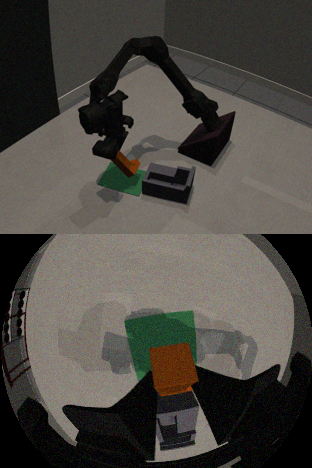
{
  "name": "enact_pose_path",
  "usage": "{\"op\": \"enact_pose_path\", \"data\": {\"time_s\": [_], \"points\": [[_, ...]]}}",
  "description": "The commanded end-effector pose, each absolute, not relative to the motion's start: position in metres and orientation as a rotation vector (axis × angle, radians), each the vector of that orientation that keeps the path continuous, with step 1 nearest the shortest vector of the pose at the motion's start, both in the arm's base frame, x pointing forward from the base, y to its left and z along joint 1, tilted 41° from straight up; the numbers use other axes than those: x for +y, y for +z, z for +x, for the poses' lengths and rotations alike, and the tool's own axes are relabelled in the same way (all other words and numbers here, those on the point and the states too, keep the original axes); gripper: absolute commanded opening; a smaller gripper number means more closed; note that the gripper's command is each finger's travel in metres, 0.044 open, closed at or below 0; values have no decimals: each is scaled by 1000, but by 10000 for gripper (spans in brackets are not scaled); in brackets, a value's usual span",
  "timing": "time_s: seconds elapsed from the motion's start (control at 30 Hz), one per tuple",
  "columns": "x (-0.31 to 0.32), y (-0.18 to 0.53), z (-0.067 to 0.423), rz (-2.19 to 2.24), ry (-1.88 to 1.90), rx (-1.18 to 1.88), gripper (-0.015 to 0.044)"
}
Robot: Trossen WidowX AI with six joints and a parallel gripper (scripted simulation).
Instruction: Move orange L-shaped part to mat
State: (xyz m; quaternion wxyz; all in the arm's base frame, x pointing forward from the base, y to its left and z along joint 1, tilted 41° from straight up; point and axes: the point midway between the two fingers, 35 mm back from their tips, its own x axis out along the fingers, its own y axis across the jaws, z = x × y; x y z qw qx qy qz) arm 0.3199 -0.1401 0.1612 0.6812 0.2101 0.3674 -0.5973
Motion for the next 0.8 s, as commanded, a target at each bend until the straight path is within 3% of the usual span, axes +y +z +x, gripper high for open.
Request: {"op": "enact_pose_path", "data": {"time_s": [0.0,0.77], "points": [[-144,154,318,466,-1340,839,0],[-158,137,318,465,-1341,838,0]]}}
